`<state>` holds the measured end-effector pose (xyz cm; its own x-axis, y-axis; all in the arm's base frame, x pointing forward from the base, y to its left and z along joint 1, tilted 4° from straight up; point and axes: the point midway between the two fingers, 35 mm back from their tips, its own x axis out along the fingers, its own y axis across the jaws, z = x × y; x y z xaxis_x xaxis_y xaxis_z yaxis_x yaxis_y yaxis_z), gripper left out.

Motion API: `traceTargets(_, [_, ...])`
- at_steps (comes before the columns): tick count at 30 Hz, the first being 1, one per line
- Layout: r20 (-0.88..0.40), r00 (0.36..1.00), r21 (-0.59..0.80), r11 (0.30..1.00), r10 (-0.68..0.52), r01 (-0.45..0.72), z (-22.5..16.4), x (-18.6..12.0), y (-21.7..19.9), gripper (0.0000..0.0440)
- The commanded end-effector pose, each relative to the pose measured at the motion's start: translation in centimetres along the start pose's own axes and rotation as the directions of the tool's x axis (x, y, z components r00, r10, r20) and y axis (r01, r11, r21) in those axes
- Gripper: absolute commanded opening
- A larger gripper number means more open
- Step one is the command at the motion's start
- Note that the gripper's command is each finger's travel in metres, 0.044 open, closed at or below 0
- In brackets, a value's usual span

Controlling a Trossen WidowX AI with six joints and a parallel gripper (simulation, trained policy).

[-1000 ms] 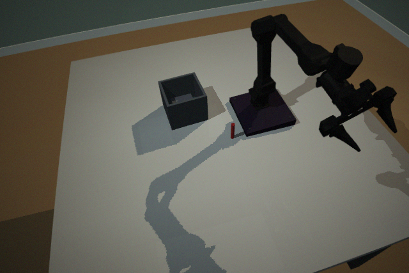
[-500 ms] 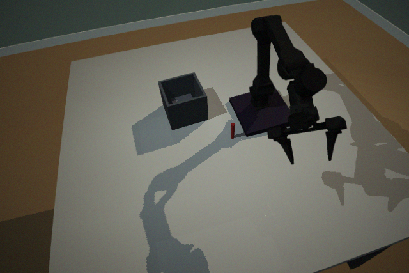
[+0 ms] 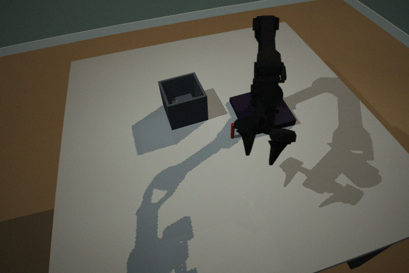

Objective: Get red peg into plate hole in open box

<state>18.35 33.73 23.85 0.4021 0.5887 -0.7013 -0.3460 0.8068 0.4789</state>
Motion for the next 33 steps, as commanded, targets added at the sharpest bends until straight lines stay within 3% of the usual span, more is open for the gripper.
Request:
traceTargets(1, [-0.026, 0.997, 0.086, 0.994, -0.067, 0.069, 0.3, 0.0, -2.5, 0.0440])
traceTargets(8, [-0.096, 0.975, 0.269, 0.938, -0.199, 0.217, 0.5, -0.3, -7.6, 0.0440])
traceTargets(15, [-0.183, 0.937, 0.441, 0.827, -0.296, 0.347, 0.1, -1.3, -12.0, 0.0440])
traceTargets(22, [-0.281, 0.890, 0.588, 0.668, -0.360, 0.456, -1.1, -2.7, -15.8, 0.0440])
traceTargets(33, [-0.446, 0.802, 0.731, 0.356, -0.397, 0.582, -4.2, -5.1, -20.4, 0.0440])
